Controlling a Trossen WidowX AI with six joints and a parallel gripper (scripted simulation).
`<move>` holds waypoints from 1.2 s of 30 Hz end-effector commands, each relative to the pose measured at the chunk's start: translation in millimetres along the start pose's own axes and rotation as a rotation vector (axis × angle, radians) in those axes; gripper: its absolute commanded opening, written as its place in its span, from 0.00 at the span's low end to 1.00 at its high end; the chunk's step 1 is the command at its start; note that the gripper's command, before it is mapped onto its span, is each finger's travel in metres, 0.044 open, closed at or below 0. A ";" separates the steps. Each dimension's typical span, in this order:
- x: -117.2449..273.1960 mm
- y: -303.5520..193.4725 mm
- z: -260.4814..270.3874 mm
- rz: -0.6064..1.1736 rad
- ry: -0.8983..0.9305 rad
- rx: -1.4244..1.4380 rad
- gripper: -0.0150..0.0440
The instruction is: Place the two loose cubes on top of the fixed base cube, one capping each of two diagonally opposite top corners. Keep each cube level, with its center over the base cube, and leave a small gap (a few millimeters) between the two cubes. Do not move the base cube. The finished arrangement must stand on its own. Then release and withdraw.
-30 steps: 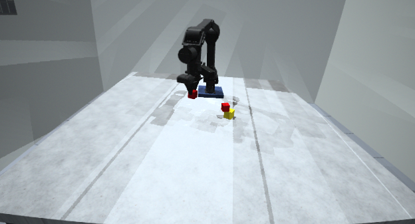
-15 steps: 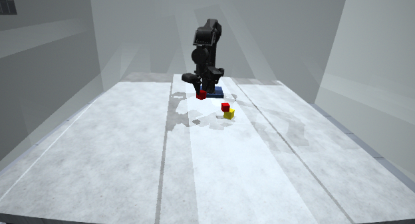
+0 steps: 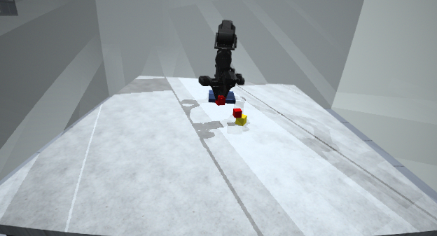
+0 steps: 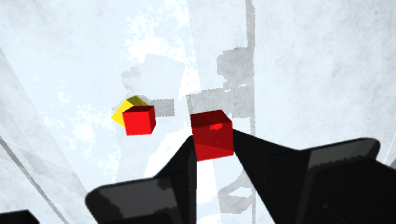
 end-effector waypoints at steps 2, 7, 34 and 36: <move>-1.7 3.1 12.3 0.003 0.005 -0.149 0.43; -1.9 7.1 22.7 0.004 0.007 -0.288 0.43; -3.2 21.9 80.4 0.011 0.013 -1.041 0.43; -3.2 22.5 84.7 0.012 0.013 -1.097 0.43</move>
Point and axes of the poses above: the point midway between the two fingers, 35 mm back from their tips, its own x axis back along the fingers, its own z axis across the jaws, y = z × x, the point moved 7 cm from there along x, back along the fingers, and after that the axes turned 7 degrees about x, right-handed, at the moved point
